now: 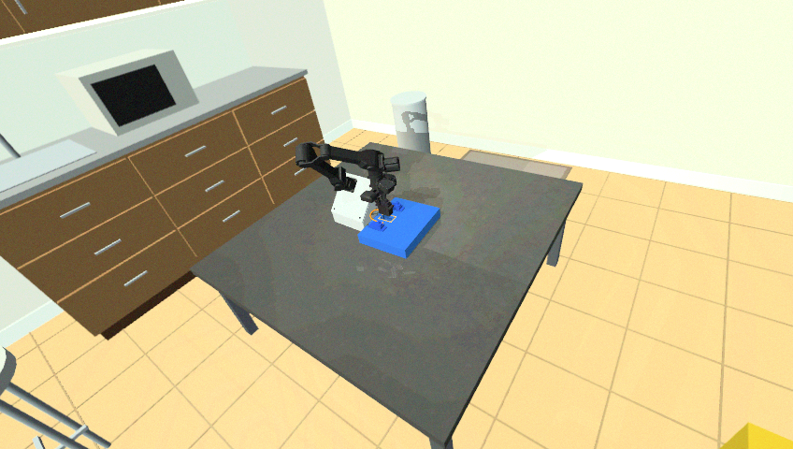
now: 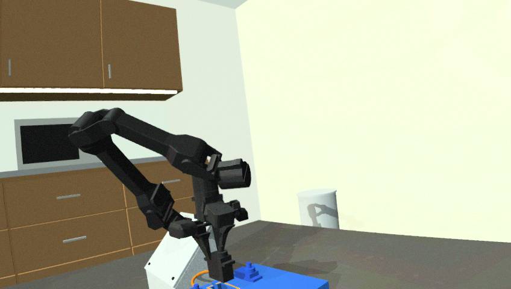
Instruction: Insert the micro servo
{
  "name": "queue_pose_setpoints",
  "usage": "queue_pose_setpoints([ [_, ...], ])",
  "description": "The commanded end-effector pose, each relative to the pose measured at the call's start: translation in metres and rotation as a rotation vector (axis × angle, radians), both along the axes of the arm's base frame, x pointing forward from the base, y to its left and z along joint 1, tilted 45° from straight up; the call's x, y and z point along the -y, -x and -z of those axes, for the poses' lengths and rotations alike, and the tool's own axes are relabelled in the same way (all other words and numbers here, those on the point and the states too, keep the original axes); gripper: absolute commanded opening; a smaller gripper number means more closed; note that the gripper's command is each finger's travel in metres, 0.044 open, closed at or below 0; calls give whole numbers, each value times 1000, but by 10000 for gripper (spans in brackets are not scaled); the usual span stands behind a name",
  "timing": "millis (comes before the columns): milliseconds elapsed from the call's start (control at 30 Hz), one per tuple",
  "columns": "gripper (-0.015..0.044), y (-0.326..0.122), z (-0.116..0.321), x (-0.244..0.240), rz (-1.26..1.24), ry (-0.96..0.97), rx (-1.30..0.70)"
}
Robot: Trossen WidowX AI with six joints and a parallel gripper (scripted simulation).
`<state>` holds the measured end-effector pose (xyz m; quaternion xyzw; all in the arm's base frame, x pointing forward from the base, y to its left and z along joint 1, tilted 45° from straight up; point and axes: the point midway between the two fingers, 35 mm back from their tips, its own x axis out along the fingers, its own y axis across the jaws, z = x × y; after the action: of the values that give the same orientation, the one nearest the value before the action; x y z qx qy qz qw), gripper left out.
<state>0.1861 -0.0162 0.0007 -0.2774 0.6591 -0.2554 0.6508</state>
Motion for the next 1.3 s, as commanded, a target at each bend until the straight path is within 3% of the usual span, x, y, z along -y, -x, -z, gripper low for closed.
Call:
queue_pose_setpoints([
  [0, 0, 0, 4, 4, -2, -2, 0],
  [1267, 0, -1, 17, 19, -2, 0, 0],
])
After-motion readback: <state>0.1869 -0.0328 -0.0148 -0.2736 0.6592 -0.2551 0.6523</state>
